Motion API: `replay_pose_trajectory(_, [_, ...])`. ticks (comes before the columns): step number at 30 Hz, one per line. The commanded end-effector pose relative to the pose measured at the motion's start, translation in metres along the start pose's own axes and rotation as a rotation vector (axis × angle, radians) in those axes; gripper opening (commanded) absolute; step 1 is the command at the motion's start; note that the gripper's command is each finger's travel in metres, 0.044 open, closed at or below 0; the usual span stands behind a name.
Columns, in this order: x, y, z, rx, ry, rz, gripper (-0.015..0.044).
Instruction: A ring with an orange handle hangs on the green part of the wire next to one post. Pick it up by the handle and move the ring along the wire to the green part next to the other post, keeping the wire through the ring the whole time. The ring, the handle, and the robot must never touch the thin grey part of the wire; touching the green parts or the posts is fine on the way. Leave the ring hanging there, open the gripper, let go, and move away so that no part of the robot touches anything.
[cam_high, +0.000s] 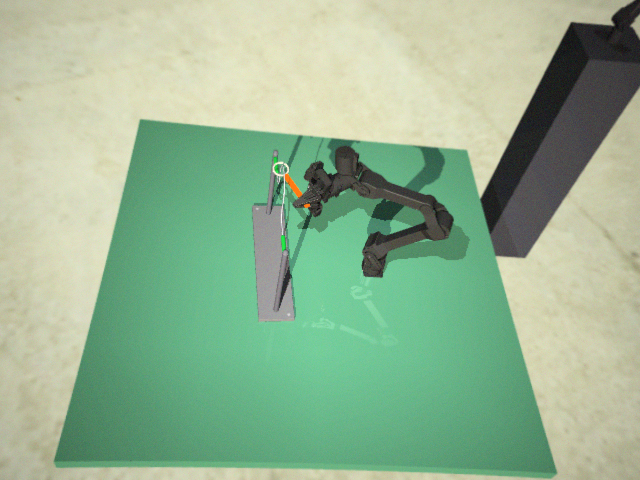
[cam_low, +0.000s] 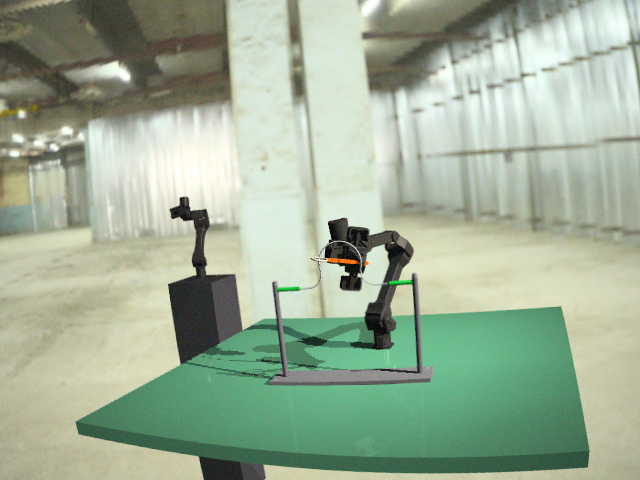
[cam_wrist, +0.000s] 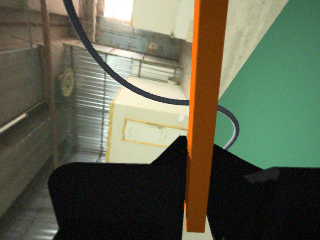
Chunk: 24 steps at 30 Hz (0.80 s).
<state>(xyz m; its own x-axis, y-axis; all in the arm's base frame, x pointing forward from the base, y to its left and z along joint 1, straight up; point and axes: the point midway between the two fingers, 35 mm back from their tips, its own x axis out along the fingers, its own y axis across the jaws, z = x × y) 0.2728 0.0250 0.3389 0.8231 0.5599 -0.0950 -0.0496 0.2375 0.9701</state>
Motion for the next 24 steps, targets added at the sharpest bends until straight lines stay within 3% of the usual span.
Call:
replay_pose_trajectory(1, [0.0,-0.003,0.001,-0.064,-0.003,-0.037,-0.015])
replay_pose_trajectory(24, [-0.002,-0.02,0.005,-0.398,0.001,-0.234,-0.015])
